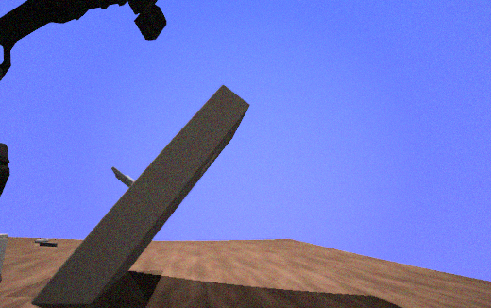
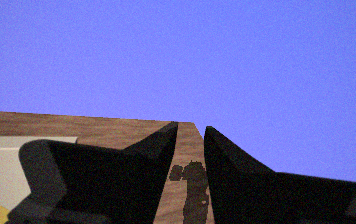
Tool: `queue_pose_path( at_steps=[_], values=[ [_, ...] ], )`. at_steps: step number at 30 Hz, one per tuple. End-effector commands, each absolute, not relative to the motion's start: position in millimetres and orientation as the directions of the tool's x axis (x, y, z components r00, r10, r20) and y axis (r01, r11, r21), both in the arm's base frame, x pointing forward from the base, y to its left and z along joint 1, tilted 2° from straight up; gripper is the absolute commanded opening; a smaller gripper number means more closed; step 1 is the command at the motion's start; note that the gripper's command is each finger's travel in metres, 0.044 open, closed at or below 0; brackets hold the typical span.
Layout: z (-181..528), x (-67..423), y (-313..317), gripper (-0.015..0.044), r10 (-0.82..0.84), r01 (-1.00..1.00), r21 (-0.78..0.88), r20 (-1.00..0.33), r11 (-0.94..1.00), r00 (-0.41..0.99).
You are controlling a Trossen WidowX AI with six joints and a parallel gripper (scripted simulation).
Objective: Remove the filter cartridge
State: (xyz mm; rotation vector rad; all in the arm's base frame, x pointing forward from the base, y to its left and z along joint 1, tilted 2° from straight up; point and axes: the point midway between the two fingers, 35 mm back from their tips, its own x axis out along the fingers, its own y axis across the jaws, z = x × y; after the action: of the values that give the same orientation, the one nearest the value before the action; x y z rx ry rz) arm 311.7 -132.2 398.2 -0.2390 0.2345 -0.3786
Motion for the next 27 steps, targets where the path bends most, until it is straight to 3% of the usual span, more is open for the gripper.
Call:
queue_pose_path(
  at_steps=[1, 10, 27],
  values=[
    [343.1, 316.4, -77.7, 0.0095, -0.224, 0.225, -0.034, -0.32, 0.974, 0.921],
    [240.2, 288.8, 17.2, 0.0095, 0.062, 0.17, 0.349, -0.565, 0.922, 0.823],
    [231.7, 288.4, 23.1, 0.0095, 0.079, 0.175, 0.368, -0.58, 0.913, 0.811]
  ],
)
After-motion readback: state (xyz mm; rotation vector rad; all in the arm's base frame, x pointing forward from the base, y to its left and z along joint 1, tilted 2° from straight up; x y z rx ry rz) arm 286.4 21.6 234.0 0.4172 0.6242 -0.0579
